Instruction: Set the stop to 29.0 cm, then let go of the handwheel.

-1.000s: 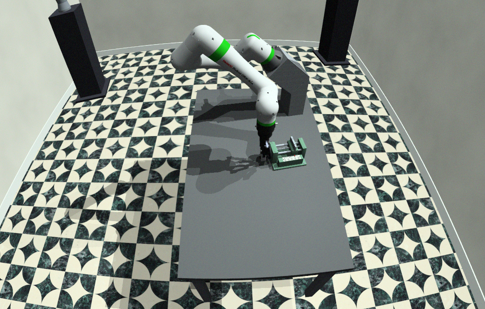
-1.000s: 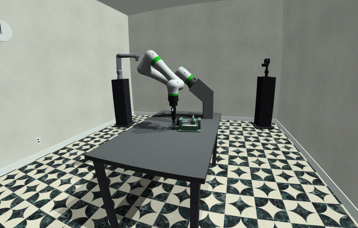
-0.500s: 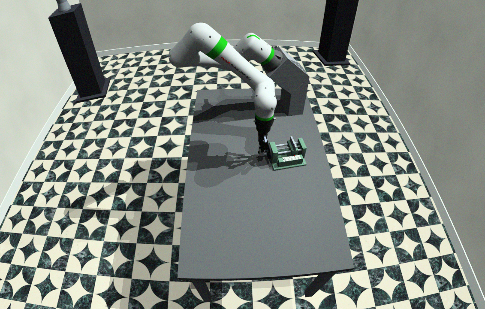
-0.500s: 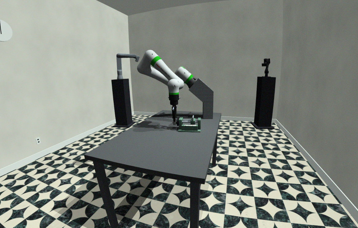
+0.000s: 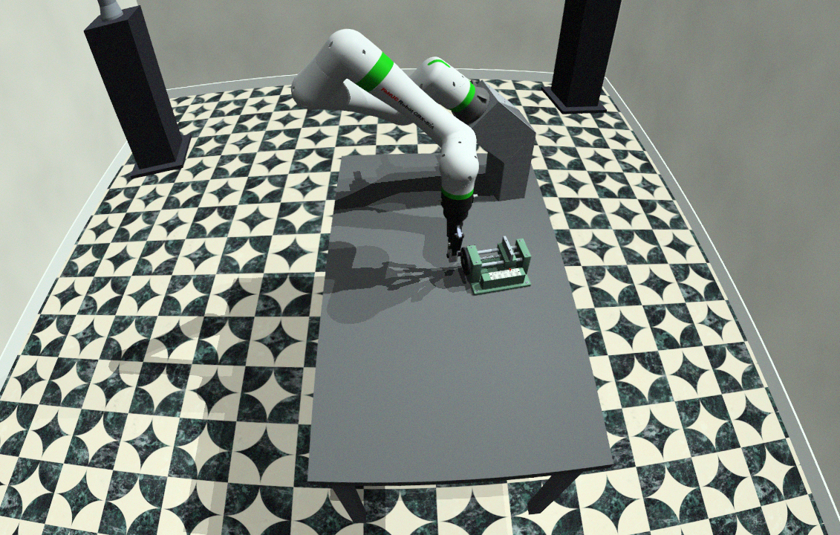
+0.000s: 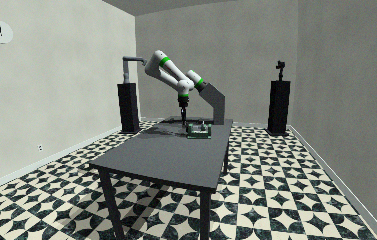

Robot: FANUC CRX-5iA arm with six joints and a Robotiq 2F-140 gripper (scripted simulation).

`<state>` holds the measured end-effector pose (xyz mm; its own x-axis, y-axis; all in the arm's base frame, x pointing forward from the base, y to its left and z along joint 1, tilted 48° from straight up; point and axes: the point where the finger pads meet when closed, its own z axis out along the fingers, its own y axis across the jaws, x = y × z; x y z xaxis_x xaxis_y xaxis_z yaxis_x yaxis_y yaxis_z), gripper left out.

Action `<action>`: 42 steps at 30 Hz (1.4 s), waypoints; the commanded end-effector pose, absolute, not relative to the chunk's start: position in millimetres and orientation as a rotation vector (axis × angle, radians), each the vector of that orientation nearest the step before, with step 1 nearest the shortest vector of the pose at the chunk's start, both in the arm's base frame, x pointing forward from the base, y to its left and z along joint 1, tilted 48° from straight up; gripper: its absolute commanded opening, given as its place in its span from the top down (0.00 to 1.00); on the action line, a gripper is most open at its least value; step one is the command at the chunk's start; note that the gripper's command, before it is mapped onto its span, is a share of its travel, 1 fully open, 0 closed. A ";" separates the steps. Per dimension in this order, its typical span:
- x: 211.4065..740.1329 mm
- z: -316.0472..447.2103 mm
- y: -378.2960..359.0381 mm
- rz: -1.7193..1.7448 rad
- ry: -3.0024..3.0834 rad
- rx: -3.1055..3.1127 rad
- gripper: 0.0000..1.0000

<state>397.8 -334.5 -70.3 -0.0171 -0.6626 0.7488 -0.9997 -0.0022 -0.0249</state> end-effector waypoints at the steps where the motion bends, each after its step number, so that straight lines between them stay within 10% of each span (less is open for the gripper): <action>1: 398.9 -65.5 -329.0 0.799 -1.734 1.719 0.96; 42: 457.7 -58.2 -322.2 0.799 -1.735 1.719 0.96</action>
<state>455.2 -319.9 -55.9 -0.0168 -0.6628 0.7486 -0.9997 -0.0024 -0.0247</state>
